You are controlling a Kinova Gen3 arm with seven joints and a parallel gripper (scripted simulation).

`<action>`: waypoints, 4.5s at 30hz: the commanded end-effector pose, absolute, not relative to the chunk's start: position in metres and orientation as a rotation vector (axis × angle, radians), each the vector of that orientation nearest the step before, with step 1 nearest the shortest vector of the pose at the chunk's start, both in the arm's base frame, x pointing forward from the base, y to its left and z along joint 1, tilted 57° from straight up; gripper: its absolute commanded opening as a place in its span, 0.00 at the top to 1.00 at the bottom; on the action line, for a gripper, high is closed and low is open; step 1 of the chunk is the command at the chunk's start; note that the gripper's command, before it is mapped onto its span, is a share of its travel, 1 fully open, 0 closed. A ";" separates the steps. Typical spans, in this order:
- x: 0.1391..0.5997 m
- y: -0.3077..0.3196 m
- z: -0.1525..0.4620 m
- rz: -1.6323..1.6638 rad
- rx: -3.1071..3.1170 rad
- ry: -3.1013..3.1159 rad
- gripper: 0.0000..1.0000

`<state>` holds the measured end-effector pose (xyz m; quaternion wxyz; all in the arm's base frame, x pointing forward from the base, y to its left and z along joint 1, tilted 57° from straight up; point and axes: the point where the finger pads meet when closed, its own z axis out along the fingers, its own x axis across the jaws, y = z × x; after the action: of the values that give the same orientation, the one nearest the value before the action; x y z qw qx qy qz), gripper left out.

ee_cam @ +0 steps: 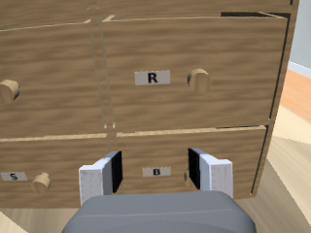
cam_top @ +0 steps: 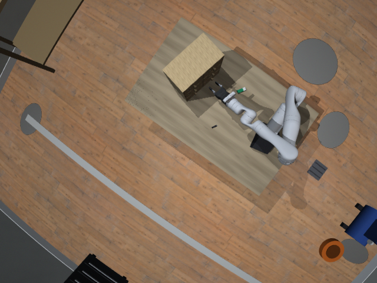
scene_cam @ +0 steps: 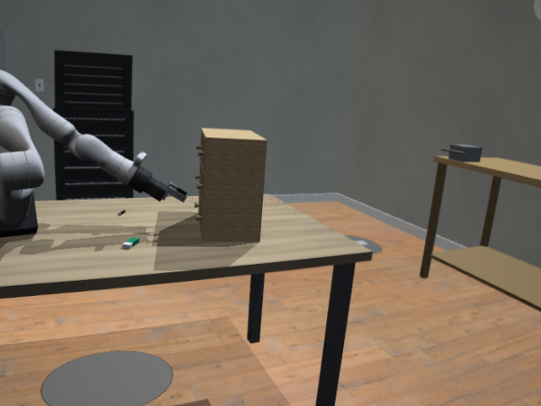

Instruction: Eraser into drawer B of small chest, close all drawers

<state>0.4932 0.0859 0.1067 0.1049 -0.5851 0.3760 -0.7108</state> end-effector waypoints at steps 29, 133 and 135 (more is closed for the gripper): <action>0.488 0.100 0.111 -2.086 -1.746 1.141 0.00; 0.412 0.170 0.138 -1.642 -2.021 2.345 0.00; 0.412 0.170 0.138 -1.642 -2.021 2.345 0.00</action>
<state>0.4107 0.1698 0.1347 -0.1790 -0.5715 0.6529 -0.4638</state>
